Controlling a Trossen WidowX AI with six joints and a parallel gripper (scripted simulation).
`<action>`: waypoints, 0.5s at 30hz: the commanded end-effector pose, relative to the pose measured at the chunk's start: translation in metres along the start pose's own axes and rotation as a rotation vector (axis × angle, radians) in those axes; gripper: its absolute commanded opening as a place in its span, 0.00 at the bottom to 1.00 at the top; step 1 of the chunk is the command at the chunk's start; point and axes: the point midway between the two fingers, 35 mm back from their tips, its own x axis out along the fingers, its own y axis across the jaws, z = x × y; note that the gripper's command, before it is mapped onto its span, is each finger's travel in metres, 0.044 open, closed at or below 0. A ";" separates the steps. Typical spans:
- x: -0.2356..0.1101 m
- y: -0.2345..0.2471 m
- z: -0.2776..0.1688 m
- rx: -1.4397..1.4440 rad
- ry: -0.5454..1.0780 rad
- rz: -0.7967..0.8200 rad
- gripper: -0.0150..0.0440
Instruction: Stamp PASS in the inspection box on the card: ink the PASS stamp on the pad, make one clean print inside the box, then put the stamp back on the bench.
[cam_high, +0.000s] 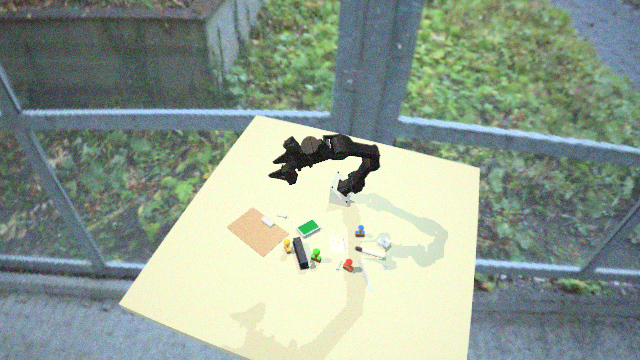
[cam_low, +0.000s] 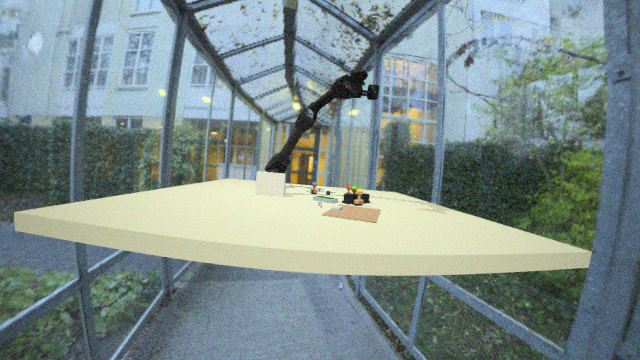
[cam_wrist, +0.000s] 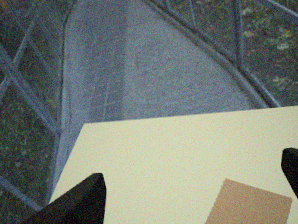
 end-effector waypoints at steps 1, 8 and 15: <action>0.001 0.001 -0.003 -0.012 0.008 0.001 0.89; 0.028 0.026 -0.104 -0.446 0.324 0.080 0.64; 0.031 0.032 -0.219 -0.869 0.658 0.257 0.64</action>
